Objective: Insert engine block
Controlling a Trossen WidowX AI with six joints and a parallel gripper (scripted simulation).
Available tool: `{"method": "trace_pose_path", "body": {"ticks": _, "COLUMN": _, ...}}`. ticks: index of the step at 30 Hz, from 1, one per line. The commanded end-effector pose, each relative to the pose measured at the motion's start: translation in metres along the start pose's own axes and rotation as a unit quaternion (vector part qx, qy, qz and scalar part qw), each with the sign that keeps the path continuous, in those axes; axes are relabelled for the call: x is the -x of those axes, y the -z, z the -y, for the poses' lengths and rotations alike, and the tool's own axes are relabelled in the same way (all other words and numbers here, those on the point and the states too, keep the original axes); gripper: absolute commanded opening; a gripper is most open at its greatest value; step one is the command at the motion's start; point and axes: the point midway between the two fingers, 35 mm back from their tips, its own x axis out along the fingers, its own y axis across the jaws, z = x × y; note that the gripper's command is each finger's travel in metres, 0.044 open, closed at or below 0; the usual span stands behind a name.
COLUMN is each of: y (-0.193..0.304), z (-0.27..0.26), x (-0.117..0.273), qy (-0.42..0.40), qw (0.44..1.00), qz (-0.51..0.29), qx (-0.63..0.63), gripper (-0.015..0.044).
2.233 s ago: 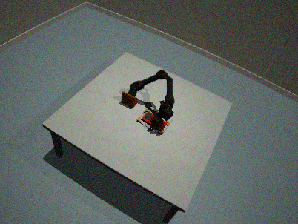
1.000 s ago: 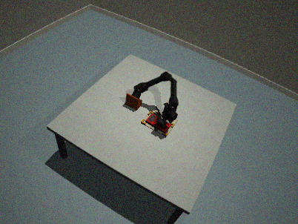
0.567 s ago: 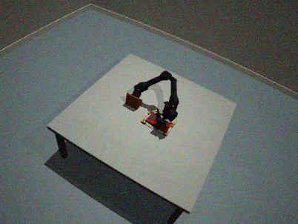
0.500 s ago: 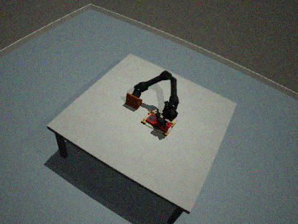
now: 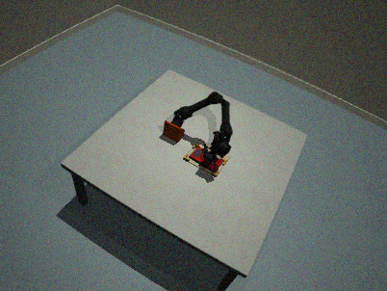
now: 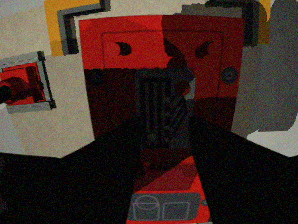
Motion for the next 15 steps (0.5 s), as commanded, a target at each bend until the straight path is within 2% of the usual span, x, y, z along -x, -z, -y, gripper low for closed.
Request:
{"method": "trace_pose_path", "body": {"ticks": 1, "y": 0.0004, "z": 0.0004, "x": 0.0005, "qy": 0.002, "qw": 1.0, "qz": -0.001, "qx": 0.002, "gripper": 0.002}}
{"method": "trace_pose_path", "body": {"ticks": 2, "y": 0.0004, "z": 0.0004, "x": 0.0005, "qy": 0.002, "qw": 1.0, "qz": -0.001, "qx": 0.002, "gripper": 0.0}}
{"method": "trace_pose_path", "body": {"ticks": 15, "y": 0.0004, "z": 0.0004, "x": 0.0005, "qy": 0.002, "qw": 1.0, "qz": -0.001, "qx": 0.002, "gripper": 0.0}}
